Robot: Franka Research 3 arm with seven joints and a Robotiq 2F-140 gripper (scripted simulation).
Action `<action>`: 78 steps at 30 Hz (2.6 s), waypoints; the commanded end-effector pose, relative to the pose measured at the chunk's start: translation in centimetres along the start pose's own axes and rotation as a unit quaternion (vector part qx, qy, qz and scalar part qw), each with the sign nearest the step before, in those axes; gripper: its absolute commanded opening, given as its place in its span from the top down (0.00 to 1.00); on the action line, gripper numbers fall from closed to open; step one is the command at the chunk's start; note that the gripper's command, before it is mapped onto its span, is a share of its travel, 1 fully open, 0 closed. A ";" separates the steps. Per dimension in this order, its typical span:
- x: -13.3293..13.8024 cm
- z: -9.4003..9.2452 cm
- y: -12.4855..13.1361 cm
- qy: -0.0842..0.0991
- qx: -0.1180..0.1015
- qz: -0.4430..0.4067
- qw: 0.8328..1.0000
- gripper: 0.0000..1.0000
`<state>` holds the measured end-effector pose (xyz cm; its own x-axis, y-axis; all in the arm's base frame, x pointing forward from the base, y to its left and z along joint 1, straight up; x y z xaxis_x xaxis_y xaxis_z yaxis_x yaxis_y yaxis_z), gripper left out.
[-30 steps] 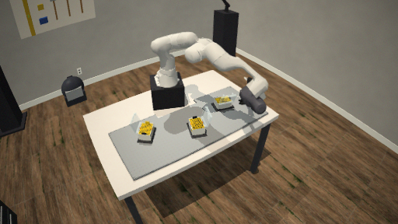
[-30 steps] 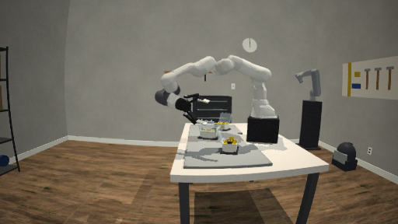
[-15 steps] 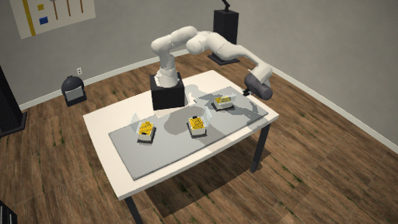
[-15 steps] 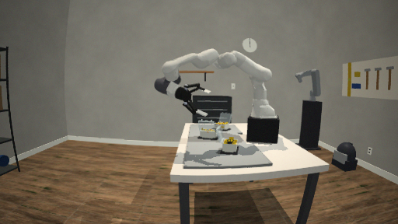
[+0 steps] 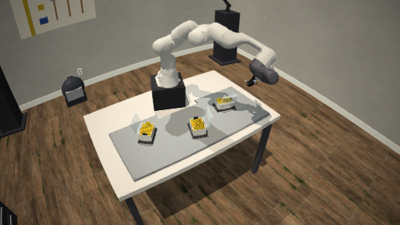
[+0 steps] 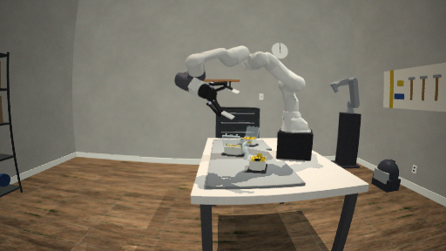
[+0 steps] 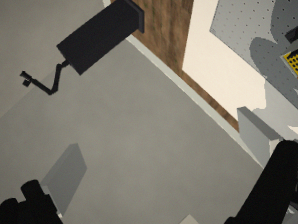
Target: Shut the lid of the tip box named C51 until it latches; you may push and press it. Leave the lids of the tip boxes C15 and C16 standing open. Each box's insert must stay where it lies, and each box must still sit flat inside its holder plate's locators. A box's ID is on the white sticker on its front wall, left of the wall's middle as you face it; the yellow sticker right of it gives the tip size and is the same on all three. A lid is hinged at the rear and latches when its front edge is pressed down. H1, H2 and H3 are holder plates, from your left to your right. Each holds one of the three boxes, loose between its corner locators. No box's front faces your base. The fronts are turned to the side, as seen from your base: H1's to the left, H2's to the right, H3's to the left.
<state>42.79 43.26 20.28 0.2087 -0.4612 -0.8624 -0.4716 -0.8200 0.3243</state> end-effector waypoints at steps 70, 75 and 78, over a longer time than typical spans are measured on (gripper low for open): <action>-27.6 15.8 8.9 0.323 0.176 0.195 0.909 0.00; -28.2 17.4 9.5 0.354 0.207 0.207 0.888 0.00; -28.5 18.9 10.1 0.364 0.218 0.210 0.881 0.00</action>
<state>16.58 54.00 40.88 0.4635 -0.8554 -0.2311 -0.8166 -0.5136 0.2632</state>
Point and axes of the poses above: the point where the finger pads meet when closed, its own z axis out along the fingers, its own x axis across the jaws, y = z × x, the point moved 4 cm from there along -z, back along the fingers, and after that the axes turned 4 degrees about -z, right-handed, at the moved point
